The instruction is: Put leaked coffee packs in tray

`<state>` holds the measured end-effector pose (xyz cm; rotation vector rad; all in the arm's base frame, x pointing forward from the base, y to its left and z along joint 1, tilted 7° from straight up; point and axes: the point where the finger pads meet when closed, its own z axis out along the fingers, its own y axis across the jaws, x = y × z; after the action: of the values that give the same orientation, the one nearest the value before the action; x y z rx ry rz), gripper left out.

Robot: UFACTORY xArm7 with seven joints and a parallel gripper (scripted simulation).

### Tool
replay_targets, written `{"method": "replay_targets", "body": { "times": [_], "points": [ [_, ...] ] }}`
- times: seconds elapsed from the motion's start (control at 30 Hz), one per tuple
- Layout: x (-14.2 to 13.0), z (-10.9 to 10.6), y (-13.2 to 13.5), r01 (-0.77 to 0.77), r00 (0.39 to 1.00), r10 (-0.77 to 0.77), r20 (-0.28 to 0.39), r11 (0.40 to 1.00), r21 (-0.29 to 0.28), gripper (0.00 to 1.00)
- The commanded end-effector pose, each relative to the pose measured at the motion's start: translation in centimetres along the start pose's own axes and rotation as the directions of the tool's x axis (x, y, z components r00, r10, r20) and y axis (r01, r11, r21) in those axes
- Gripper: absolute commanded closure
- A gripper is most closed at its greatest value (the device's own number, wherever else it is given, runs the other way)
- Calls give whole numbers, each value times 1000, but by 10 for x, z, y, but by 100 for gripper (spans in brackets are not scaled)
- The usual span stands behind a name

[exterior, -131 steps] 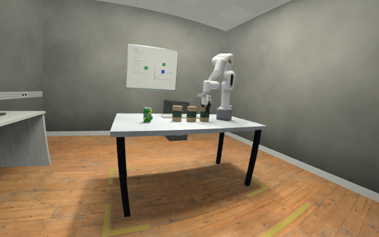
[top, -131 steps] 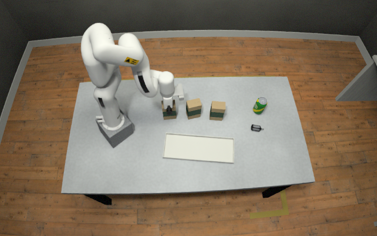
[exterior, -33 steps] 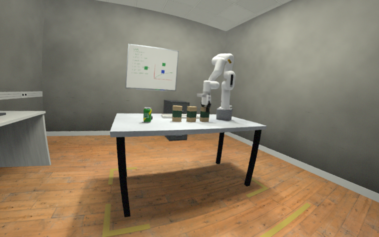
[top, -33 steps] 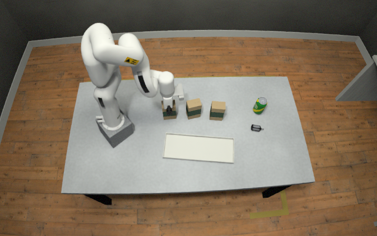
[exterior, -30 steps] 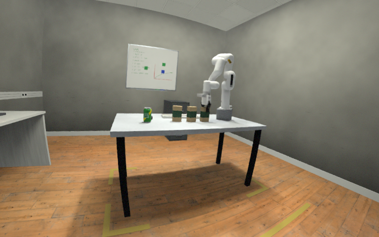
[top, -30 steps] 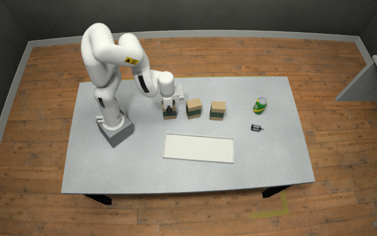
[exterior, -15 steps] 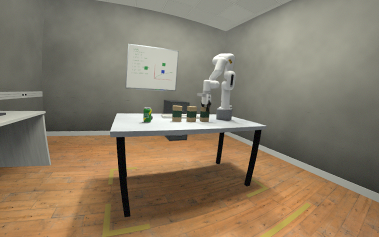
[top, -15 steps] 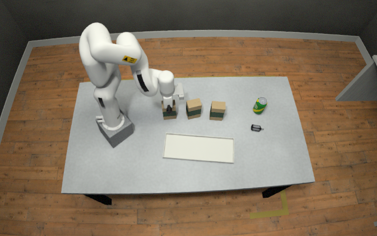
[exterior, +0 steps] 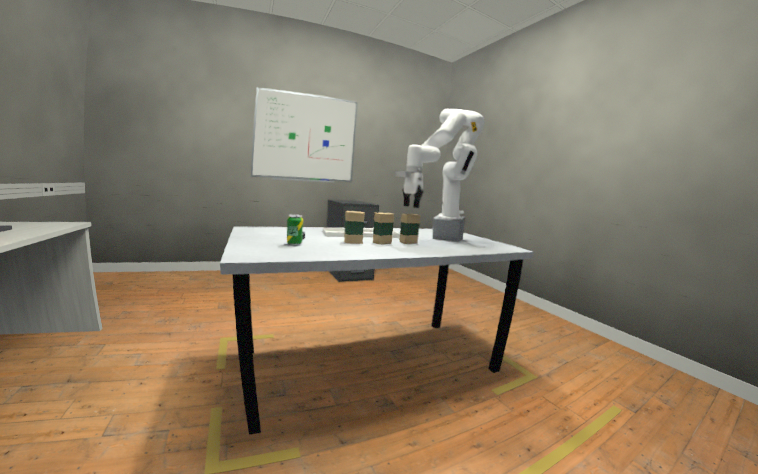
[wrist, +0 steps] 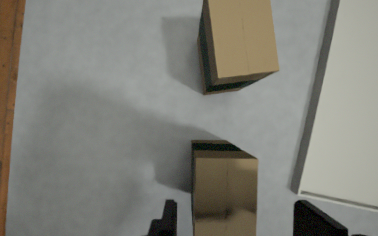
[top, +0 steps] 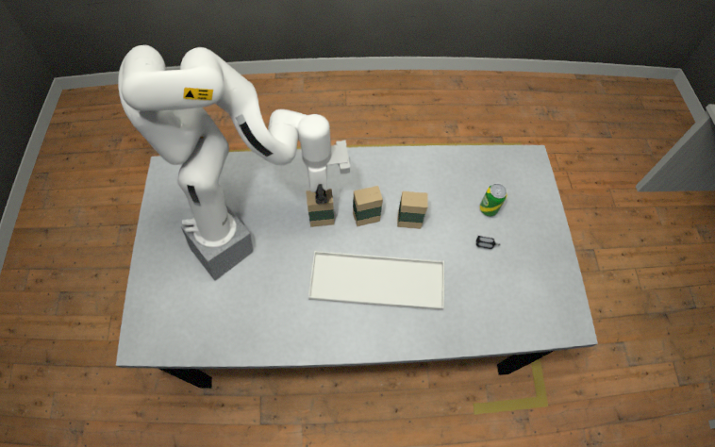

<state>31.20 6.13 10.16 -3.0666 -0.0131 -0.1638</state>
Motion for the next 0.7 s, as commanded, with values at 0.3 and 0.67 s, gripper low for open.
{"method": "replay_targets", "body": {
  "times": [0.3, 0.67],
  "points": [
    [14, -14, -1, 22, 1000, -22, 10, 1000, -3, 14],
    [119, -13, 9, 124, 992, -124, 8, 992, -2, 14]
  ]
}}
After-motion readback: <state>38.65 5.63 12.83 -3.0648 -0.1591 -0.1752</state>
